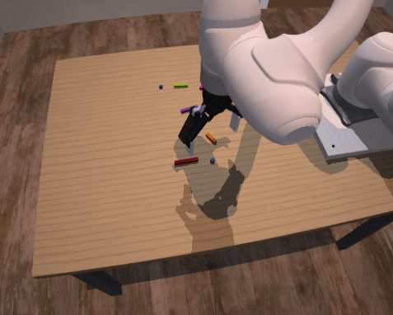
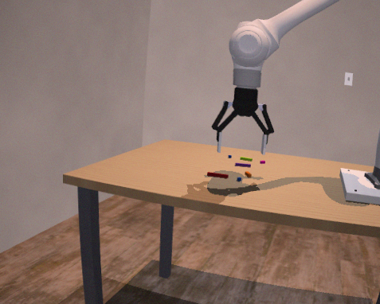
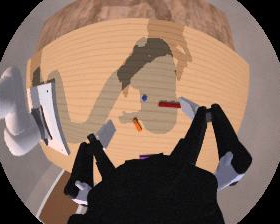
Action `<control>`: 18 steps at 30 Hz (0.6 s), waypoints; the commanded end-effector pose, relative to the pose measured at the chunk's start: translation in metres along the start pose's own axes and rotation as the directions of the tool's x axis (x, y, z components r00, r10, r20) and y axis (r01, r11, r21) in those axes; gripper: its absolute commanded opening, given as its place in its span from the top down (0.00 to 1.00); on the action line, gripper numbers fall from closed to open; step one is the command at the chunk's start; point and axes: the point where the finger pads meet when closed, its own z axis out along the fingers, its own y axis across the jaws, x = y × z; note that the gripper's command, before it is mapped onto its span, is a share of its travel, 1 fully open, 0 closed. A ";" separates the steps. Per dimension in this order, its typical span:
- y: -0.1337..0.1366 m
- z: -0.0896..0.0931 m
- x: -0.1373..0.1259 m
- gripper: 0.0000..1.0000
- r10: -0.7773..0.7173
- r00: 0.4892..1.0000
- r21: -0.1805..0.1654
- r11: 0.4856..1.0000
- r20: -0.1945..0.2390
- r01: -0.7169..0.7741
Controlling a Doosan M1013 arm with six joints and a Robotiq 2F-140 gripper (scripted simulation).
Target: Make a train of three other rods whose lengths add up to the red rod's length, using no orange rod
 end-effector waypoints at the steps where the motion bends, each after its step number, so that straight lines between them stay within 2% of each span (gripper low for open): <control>1: 0.001 -0.002 0.006 0.00 -0.126 0.992 -0.003 0.992 -0.011 0.126; 2: 0.001 -0.002 0.006 0.00 -0.126 0.992 -0.003 0.992 -0.011 0.126; 5: 0.001 -0.004 0.014 0.00 -0.268 0.963 -0.005 0.963 -0.011 0.268; 9: 0.001 -0.005 0.016 0.00 -0.300 0.954 -0.005 0.954 -0.010 0.300; 10: 0.001 -0.005 0.016 0.85 -0.300 0.954 -0.005 0.954 -0.010 0.300; 18: 0.001 -0.005 0.016 0.85 -0.300 0.954 -0.005 0.954 -0.010 0.300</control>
